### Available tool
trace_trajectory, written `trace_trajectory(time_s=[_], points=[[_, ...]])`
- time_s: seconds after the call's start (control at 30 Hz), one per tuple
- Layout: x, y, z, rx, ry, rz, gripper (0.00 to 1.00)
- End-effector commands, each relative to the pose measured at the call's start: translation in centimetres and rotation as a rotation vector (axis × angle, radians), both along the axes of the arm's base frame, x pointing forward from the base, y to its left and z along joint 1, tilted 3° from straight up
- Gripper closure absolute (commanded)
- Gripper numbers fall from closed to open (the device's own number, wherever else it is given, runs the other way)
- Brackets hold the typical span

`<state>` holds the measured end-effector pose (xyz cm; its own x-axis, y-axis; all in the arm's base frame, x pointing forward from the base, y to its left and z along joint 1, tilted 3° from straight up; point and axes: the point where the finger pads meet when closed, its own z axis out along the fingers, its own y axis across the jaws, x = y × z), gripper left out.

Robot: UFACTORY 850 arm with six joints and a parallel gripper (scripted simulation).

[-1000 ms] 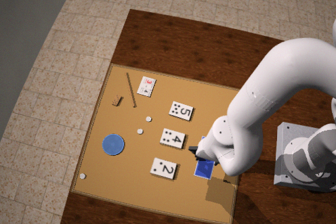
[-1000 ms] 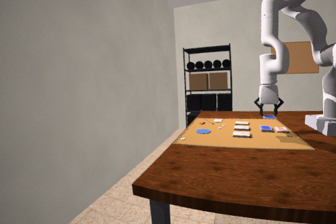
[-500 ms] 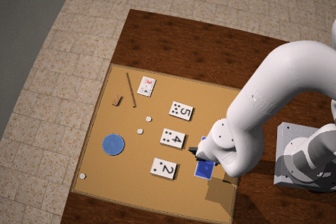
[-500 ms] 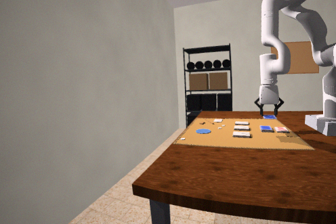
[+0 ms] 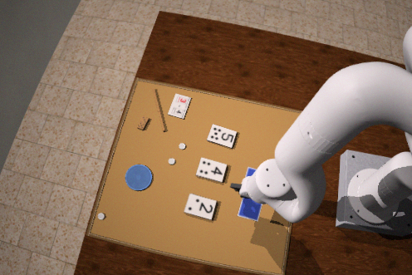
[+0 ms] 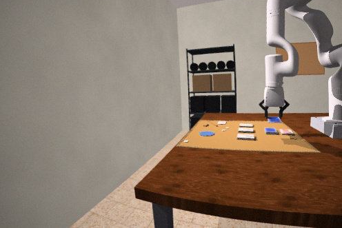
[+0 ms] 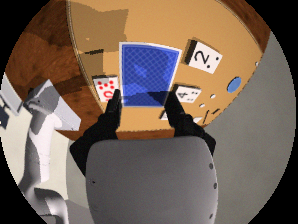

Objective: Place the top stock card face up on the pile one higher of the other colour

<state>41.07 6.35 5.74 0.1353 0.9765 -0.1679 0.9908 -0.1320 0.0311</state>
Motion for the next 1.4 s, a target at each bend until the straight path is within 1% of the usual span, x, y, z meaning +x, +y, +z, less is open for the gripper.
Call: trace_trajectory(time_s=[0.0,0.2,0.27,0.53,0.57,0.77,0.83,1.0,1.13,1.33,1.37], points=[[0.2,0.1,0.0,-0.069,0.003,-0.001,0.35],[0.2,0.5,-0.1,-0.278,0.032,-0.009,0.35],[0.2,0.5,-0.1,-0.278,0.032,-0.009,0.35],[0.3,0.9,-0.4,-0.578,0.071,-0.019,0.35],[0.3,0.9,-0.4,-0.579,0.071,-0.019,0.35],[0.4,1.2,-0.7,-0.801,0.1,-0.027,0.35],[0.4,1.2,-0.7,-0.801,0.1,-0.027,0.35],[0.4,1.4,-1.0,-0.97,0.123,-0.033,0.35],[0.4,1.4,-1.2,-1.088,0.139,-0.037,0.35],[0.4,1.5,-1.4,-1.228,0.158,-0.042,0.35],[0.4,1.5,-1.4,-1.228,0.158,-0.042,0.35]])
